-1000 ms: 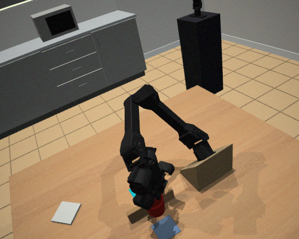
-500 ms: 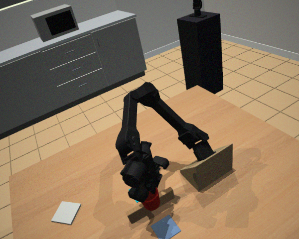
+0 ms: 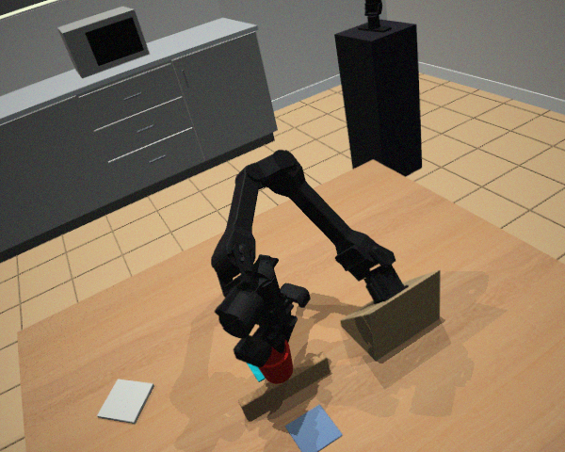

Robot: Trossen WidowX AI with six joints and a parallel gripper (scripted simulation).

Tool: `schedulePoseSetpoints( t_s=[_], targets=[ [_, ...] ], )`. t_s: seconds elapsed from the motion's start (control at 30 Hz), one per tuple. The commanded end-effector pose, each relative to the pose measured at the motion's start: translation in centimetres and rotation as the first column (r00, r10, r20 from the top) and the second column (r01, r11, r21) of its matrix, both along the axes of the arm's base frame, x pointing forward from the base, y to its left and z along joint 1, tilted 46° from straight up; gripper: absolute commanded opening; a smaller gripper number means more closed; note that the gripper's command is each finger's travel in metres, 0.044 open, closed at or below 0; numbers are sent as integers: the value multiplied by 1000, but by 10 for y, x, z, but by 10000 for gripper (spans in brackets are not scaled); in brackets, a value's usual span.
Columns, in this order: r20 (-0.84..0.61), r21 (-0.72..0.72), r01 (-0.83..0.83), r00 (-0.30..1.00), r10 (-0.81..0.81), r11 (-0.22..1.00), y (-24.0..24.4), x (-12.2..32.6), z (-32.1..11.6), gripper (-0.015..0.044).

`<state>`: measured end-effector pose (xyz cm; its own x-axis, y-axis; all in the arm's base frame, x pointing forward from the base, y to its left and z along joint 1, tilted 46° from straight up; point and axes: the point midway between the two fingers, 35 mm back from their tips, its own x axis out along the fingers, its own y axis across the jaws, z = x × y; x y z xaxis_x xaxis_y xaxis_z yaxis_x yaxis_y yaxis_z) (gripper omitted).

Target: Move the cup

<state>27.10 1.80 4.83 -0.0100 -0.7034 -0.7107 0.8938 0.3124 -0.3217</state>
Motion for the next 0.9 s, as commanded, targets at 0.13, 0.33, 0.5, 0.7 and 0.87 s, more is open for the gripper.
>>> schedulePoseSetpoints(
  t_s=[0.13, 0.33, 0.5, 0.7, 0.87],
  targets=[
    [-10, -9, -3, 1000, 3, 1000, -14, -3, 13, 0],
    [-10, -10, -3, 1000, 3, 1000, -24, -4, 23, 0],
    [-10, -10, -3, 1000, 3, 1000, -33, -5, 32, 0],
    [-10, -11, -4, 1000, 3, 1000, -43, -7, 42, 0],
    [-10, -11, -4, 1000, 3, 1000, -52, -9, 50, 0]
  ],
)
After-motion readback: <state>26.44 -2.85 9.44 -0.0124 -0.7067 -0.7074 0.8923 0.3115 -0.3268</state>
